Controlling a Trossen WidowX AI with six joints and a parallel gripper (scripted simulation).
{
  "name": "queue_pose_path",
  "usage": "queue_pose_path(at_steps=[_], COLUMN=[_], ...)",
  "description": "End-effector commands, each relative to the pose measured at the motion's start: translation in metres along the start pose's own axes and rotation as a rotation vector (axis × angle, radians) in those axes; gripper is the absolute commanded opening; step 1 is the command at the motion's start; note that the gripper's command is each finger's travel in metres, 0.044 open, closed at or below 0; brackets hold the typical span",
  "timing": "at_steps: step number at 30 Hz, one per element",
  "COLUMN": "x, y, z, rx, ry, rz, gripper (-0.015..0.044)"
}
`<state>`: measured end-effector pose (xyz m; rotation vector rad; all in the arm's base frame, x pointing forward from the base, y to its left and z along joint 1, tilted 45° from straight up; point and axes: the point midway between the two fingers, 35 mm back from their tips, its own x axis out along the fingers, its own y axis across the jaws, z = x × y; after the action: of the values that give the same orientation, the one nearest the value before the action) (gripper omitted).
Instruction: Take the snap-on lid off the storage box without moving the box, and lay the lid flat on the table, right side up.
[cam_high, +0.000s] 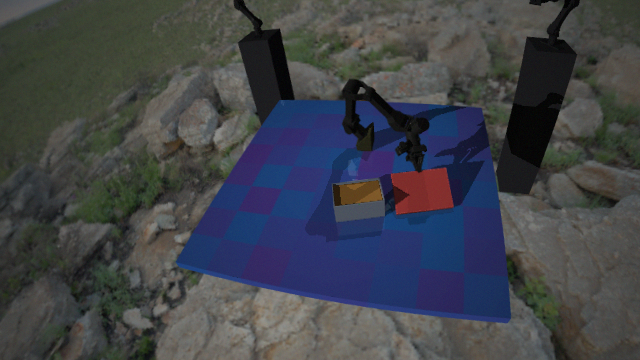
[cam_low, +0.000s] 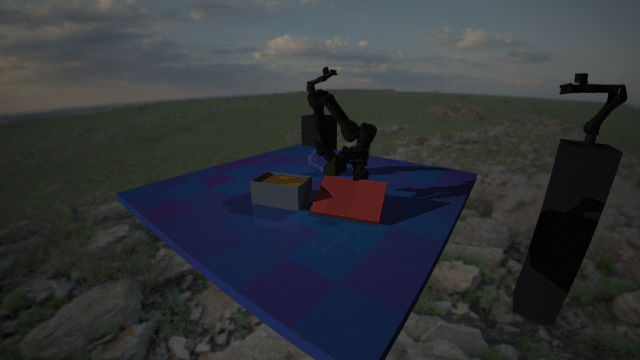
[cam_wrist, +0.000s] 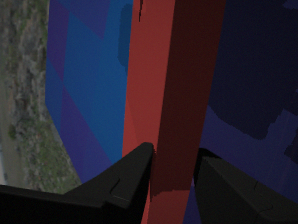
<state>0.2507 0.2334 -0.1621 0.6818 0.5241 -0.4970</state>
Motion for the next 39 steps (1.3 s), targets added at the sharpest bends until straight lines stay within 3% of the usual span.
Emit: queue_pose_path(at_steps=[1, 25, 35, 37, 39], x=[0.007, 0.019, 0.013, 0.013, 0.011], y=[-0.011, -0.026, -0.014, -0.014, -0.017], z=[0.003, 0.003, 0.0, 0.0, 0.001], rx=[-0.014, -0.014, -0.014, -0.014, -0.014], ry=[-0.005, -0.005, -0.005, -0.005, -0.005], rz=[-0.024, -0.024, -0.023, -0.023, -0.024], gripper=[0.0, 0.0, 0.0263, 0.0275, 0.0327])
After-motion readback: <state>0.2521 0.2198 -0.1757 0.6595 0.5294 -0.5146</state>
